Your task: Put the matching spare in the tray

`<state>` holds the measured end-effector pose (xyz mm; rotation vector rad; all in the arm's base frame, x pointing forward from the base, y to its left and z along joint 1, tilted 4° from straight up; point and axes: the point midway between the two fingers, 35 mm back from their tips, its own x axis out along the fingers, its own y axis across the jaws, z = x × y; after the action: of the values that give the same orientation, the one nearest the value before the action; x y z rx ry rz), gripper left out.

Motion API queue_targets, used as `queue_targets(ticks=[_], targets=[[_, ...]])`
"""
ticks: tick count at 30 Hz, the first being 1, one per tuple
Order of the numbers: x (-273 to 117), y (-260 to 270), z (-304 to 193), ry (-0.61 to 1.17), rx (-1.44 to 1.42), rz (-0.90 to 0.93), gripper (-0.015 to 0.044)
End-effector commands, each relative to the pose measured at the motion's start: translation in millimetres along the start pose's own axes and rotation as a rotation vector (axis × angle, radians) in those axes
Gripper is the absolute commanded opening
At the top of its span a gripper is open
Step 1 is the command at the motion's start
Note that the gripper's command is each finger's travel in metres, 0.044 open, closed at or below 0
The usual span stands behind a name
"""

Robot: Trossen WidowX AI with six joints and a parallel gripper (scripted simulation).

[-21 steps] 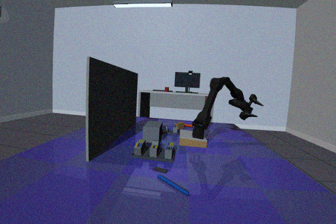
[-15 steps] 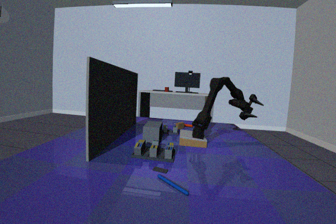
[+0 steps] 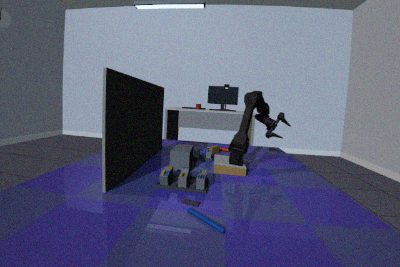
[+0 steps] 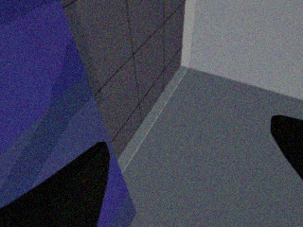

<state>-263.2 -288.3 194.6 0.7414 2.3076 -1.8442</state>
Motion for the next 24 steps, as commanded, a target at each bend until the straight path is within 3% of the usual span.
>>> queue_targets(ticks=[1, 12, 24], targets=[[-58, 23, 30, -0.169, -0.044, 0.052, 0.044], [-232, 105, 51, -0.589, -0.203, 0.183, 0.044], [-386, 197, -21, -0.943, -0.442, 0.342, 0.044]])
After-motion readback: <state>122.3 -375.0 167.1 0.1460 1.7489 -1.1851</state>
